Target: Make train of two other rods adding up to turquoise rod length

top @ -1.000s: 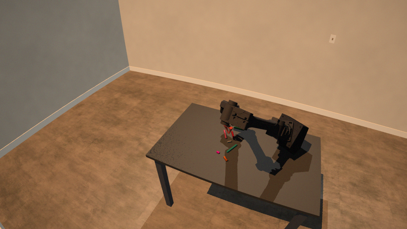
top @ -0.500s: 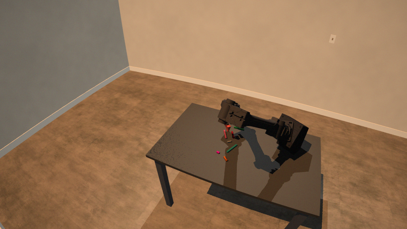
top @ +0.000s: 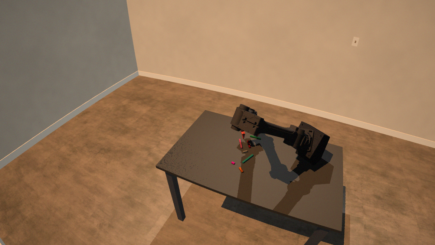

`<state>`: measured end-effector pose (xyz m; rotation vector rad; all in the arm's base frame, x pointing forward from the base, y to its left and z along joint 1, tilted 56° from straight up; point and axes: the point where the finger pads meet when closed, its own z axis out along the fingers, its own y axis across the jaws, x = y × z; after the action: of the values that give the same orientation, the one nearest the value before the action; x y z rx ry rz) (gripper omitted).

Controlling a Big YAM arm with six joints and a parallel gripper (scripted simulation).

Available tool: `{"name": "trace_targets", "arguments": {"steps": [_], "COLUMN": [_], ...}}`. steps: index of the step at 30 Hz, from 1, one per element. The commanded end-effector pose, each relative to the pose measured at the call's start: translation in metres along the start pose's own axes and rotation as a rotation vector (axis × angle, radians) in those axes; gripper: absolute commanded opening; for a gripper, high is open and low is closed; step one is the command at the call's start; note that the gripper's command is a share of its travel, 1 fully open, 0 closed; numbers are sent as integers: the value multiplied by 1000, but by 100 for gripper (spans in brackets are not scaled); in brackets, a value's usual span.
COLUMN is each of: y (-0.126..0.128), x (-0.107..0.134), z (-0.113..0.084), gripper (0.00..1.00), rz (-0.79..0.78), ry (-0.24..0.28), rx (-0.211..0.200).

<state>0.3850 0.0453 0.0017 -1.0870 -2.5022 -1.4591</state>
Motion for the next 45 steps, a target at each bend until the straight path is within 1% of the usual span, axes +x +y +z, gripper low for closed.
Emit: {"name": "trace_targets", "arguments": {"steps": [1, 2, 4, 5, 6, 7, 45], "y": [2, 2, 2, 12, 12, 12, 11], "x": [-17, -15, -15, -13, -13, -13, -12], "z": [-6, -3, -3, -7, -7, -7, -5], "gripper": [100, 100, 100, 100, 100, 24, 24], "rz": [122, 125, 125, 103, 103, 103, 104], "ry": [-36, -29, -29, -38, -38, -38, -34], "rx": [-21, -17, -17, -26, -26, -26, -23]}}
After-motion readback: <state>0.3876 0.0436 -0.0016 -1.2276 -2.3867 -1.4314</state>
